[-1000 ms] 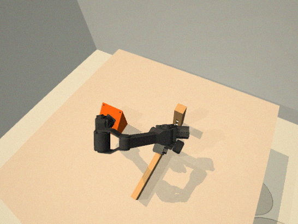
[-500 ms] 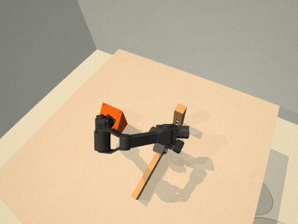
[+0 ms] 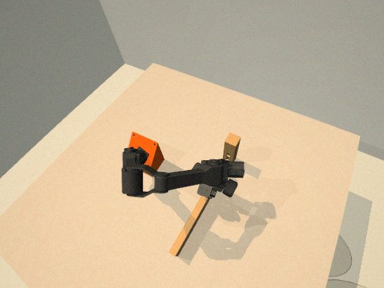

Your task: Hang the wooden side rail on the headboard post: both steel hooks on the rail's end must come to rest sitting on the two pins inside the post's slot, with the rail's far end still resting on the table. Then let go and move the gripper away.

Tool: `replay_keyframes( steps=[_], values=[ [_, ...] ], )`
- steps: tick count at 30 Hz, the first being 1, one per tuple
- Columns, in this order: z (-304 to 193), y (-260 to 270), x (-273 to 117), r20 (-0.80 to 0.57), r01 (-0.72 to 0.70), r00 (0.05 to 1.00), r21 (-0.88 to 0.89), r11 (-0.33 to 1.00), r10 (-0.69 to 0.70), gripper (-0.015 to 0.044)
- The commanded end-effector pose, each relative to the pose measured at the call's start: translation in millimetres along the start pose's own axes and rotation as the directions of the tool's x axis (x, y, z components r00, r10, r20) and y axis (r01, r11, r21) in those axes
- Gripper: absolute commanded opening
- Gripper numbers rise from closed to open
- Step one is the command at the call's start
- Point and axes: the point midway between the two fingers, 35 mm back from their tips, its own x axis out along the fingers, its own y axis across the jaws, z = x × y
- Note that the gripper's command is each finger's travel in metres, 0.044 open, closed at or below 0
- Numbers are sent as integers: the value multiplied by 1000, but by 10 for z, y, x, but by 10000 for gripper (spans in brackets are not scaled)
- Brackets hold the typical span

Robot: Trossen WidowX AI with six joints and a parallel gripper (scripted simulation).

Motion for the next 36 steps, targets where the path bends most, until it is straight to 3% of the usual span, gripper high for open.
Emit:
replay_keyframes(
  steps=[1, 36],
  values=[
    [-39, 6, -47, -5, -10, 1000, -4, 1000, 10, 0],
    [-73, 3, -44, -5, -10, 1000, -4, 1000, 10, 0]
  ],
)
